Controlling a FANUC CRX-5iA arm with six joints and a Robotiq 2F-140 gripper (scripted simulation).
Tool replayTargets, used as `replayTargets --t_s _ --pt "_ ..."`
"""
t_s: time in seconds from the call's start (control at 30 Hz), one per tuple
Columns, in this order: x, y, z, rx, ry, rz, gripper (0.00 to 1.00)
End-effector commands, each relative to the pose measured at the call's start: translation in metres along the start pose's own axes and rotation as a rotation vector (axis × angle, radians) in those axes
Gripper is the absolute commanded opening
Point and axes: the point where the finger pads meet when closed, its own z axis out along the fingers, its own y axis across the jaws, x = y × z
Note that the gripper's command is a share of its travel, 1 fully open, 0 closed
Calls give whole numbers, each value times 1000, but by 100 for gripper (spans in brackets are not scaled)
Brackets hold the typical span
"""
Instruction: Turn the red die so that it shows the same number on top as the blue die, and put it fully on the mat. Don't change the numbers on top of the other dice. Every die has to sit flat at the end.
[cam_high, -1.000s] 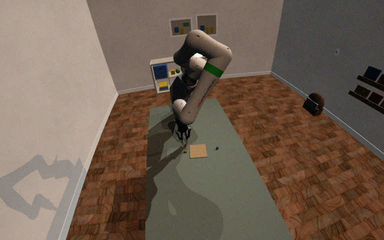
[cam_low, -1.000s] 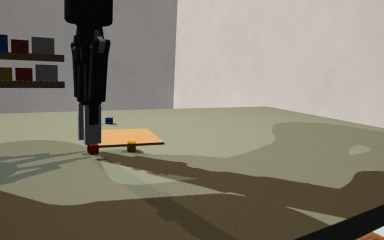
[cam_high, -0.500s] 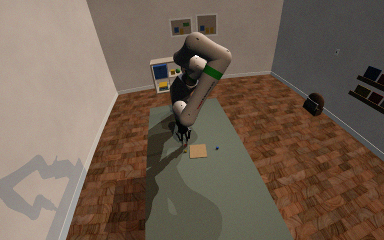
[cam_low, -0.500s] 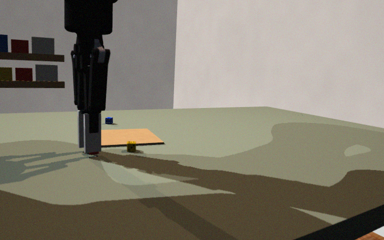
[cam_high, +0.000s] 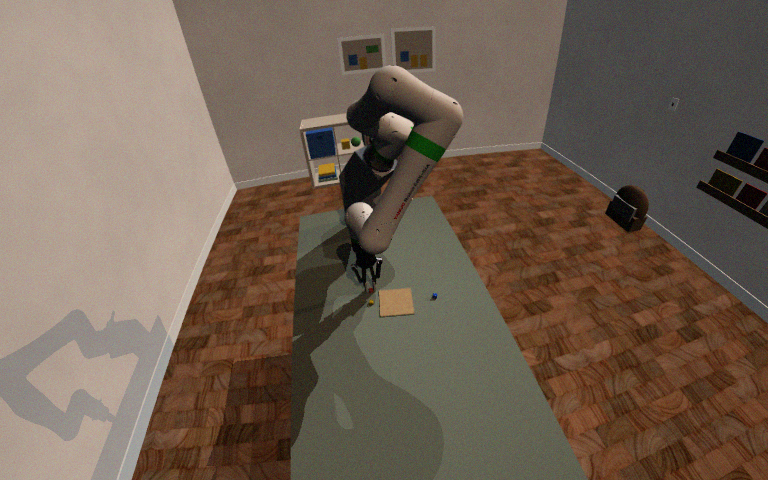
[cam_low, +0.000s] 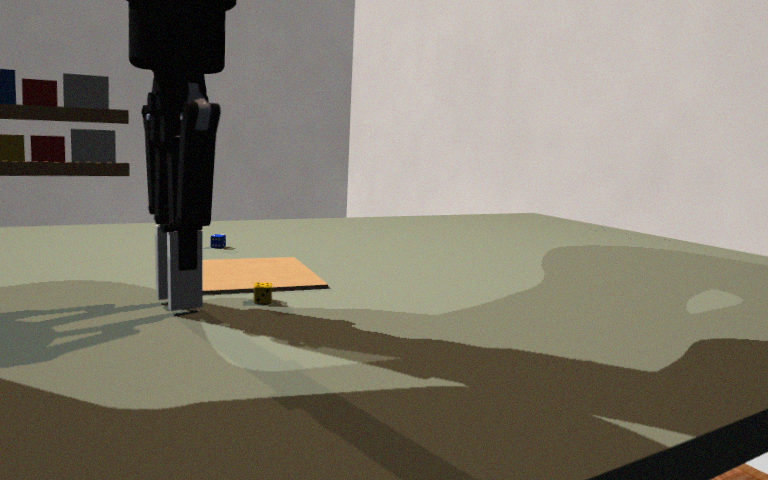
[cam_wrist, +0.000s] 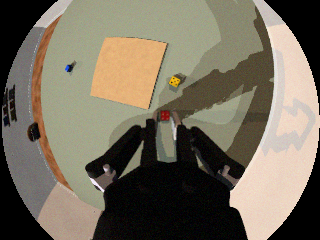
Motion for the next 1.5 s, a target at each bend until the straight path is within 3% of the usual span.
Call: replayTargets --t_s 0.0,0.87,0.9,1.47 --pt "0 0 0 0 0 0 19" --pt "0 0 0 0 0 0 19" --pt "0 0 0 0 0 0 7" --pt "0 0 0 0 0 0 7"
